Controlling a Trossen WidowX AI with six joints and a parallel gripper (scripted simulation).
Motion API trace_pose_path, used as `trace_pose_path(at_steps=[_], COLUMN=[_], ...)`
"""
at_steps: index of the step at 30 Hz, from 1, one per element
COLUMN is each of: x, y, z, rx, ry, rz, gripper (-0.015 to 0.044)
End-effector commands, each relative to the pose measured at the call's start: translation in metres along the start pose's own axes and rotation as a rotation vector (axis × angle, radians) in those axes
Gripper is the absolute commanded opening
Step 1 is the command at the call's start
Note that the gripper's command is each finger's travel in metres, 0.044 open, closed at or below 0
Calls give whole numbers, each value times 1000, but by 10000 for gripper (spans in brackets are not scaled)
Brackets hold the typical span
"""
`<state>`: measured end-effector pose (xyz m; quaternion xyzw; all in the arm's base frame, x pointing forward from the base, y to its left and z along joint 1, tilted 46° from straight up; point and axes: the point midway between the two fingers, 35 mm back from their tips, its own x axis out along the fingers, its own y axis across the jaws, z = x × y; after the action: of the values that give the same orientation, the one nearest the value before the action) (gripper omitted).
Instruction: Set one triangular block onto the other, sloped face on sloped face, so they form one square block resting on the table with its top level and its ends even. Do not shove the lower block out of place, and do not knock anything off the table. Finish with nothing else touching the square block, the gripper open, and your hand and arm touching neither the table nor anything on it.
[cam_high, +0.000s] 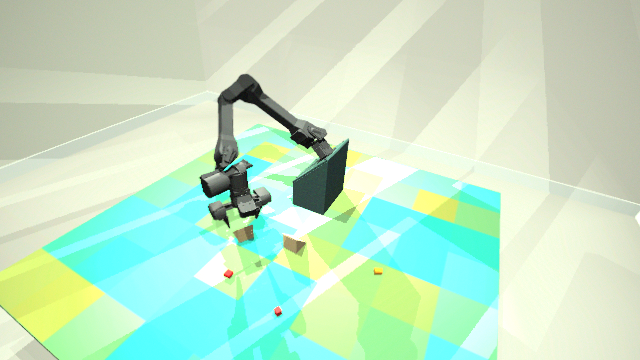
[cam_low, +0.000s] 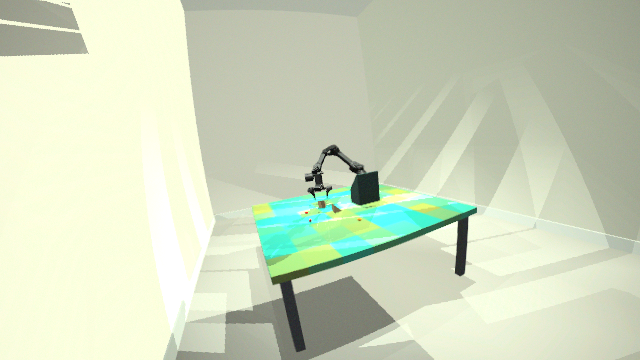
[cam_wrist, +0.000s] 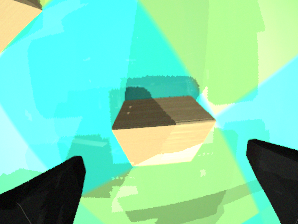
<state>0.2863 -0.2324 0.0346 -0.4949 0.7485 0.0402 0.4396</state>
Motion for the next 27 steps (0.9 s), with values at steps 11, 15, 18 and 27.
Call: trace_pose_path(at_steps=[11, 15, 18, 27], x=[-3, -6, -8, -12], y=[4, 6, 6, 7], z=[11, 17, 21, 27], rx=[681, 998, 1201, 1530], ry=[101, 153, 190, 239], rz=[24, 1, -30, -104], gripper=[440, 440, 440, 440])
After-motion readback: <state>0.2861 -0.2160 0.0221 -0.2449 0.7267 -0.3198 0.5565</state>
